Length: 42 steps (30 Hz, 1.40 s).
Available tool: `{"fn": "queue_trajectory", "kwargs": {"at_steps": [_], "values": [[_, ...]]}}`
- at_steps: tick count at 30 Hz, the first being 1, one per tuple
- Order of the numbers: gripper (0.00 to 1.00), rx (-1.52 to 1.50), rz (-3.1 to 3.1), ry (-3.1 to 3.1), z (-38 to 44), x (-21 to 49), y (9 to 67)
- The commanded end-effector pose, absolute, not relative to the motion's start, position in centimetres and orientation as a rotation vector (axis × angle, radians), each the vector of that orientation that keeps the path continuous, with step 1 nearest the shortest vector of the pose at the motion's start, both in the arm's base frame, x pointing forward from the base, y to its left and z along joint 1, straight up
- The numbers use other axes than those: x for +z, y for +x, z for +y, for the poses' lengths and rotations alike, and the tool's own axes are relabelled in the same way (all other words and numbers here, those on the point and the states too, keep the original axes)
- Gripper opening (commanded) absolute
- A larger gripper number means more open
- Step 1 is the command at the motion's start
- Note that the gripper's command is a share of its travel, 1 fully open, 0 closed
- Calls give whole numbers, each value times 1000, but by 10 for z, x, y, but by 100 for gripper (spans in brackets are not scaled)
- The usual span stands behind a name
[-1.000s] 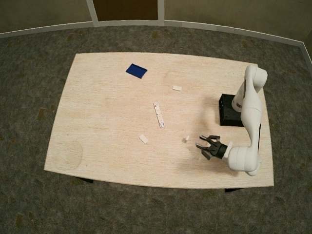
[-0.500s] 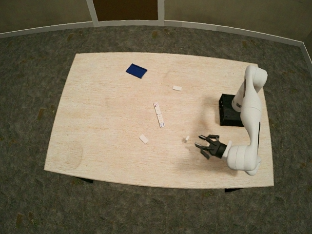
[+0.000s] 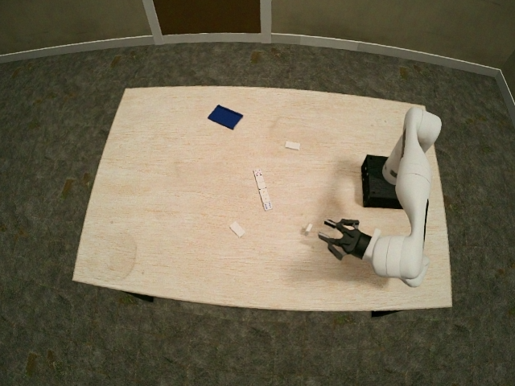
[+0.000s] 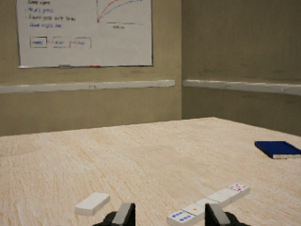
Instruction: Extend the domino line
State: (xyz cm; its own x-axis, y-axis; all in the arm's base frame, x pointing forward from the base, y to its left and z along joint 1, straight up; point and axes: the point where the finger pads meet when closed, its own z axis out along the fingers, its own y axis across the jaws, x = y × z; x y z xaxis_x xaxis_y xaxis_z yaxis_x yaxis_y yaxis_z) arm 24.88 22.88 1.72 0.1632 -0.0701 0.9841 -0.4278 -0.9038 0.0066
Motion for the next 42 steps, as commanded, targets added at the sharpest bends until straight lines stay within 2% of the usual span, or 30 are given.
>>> {"fn": "queue_trajectory", "kwargs": {"at_steps": [1, 19, 42], "values": [[48, 1804, -479, 2161, 228, 21, 252], [48, 1807, -477, 2159, 211, 49, 282], [48, 1601, -169, 2381, 213, 50, 287]]}}
